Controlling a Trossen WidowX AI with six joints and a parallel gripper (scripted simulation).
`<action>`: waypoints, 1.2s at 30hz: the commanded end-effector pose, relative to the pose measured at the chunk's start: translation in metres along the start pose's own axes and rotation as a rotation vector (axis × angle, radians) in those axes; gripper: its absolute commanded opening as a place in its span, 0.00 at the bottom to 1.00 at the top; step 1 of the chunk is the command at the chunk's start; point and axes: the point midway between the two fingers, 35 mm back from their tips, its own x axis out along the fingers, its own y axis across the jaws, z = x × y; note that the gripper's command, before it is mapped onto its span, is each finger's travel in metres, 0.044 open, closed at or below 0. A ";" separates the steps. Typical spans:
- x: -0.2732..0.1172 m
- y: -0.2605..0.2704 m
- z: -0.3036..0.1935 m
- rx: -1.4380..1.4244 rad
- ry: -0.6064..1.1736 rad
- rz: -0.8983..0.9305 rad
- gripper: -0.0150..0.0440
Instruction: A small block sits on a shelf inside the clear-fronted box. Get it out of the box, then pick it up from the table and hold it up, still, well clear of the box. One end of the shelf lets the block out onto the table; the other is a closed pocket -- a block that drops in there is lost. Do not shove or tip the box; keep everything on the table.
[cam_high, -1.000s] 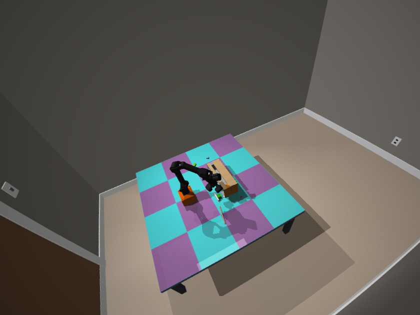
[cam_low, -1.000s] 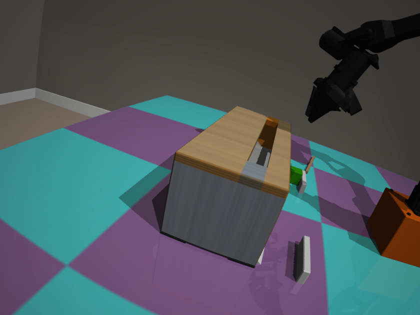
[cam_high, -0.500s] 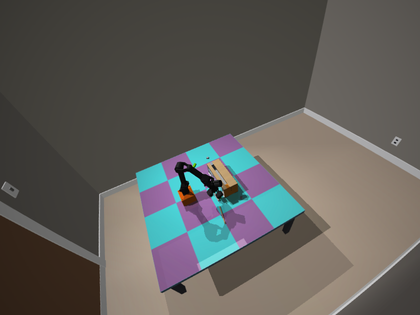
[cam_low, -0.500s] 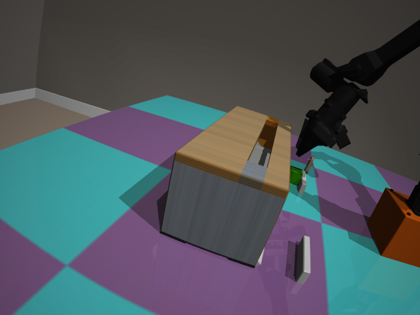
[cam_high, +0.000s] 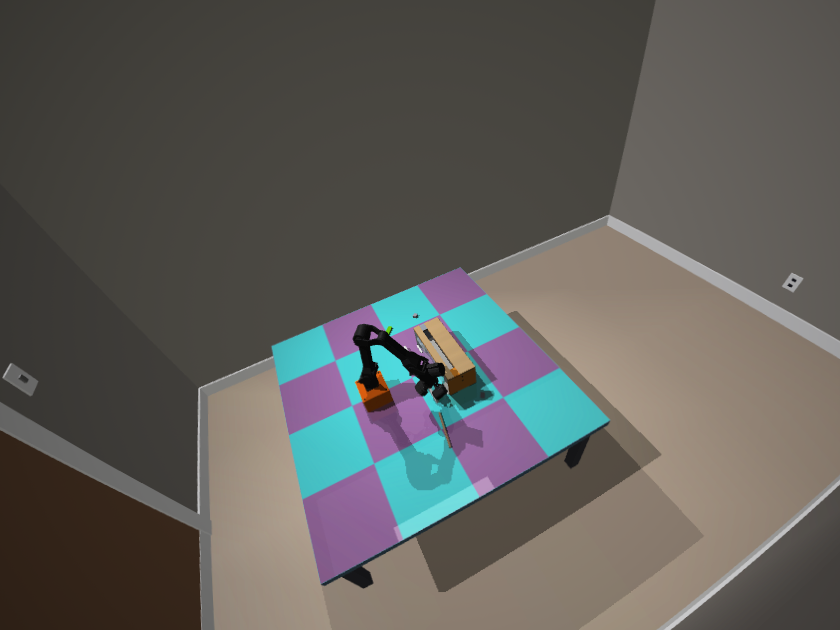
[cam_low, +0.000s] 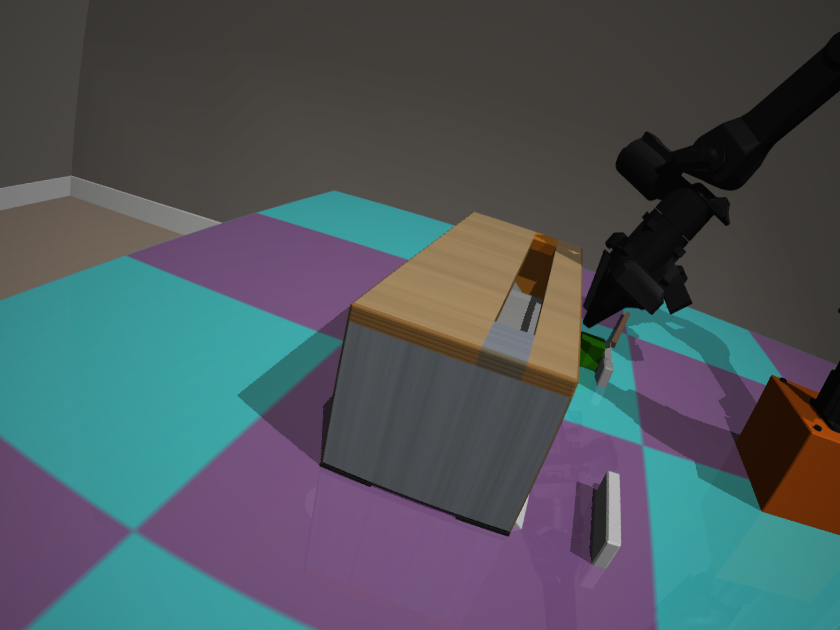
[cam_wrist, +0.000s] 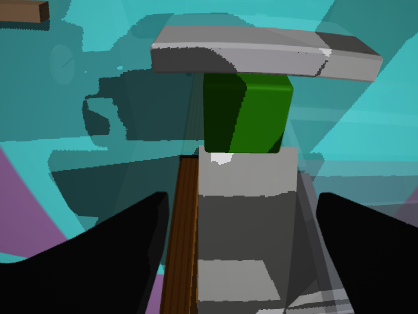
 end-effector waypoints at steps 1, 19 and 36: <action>0.007 0.000 0.004 0.003 -0.003 -0.002 0.74; 0.032 0.000 0.018 0.003 -0.003 -0.003 0.74; 0.042 -0.001 0.024 0.003 -0.004 -0.003 0.38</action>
